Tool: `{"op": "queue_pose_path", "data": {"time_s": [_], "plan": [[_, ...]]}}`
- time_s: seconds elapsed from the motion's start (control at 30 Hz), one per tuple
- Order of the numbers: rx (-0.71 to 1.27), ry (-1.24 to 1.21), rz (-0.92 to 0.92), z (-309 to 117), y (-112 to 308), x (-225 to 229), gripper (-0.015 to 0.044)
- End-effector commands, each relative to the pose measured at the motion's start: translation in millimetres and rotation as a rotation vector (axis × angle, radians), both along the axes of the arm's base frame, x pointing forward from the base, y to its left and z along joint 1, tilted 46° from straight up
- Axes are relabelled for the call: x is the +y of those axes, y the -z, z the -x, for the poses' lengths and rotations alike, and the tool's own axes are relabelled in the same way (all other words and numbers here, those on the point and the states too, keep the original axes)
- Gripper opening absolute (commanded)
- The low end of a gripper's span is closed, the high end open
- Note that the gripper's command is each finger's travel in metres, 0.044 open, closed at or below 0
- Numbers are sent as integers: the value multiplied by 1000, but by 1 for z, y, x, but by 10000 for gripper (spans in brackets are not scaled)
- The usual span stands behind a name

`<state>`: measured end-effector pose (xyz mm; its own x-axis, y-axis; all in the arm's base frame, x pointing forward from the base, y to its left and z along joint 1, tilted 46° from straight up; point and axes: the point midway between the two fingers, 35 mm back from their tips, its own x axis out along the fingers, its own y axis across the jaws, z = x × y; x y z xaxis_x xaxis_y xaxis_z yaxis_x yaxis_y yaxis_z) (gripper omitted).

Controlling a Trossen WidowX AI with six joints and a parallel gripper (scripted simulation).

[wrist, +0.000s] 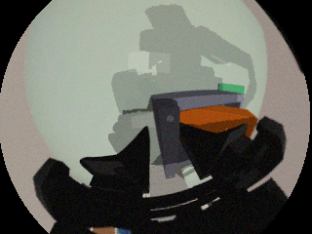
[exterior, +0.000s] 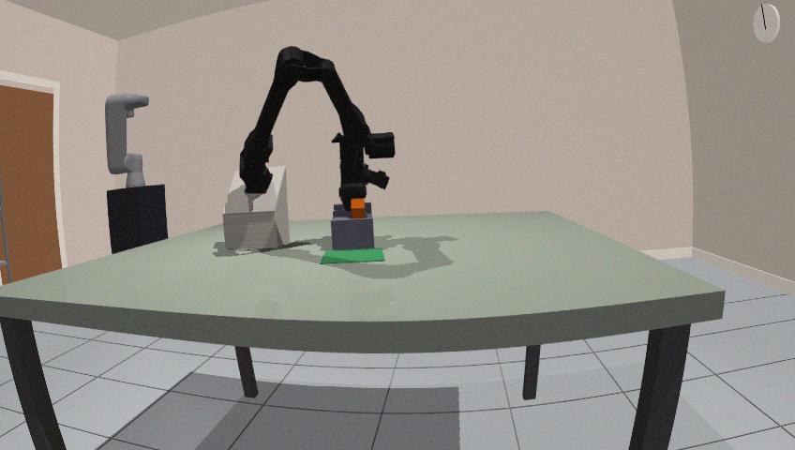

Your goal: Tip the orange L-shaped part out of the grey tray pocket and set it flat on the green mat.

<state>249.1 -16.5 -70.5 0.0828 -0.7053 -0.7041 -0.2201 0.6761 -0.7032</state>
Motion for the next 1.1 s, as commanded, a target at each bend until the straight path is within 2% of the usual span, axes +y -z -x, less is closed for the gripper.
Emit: {"op": "queue_pose_path", "data": {"time_s": [0.0,0.23,0.47,1.07], "plan": [[-2,0,0,1,0,7,180],[-1,0,0,1,-11,24,180],[0,0,-1,7,-75,74,180],[-10,-11,-5,5,-73,74,180]]}}
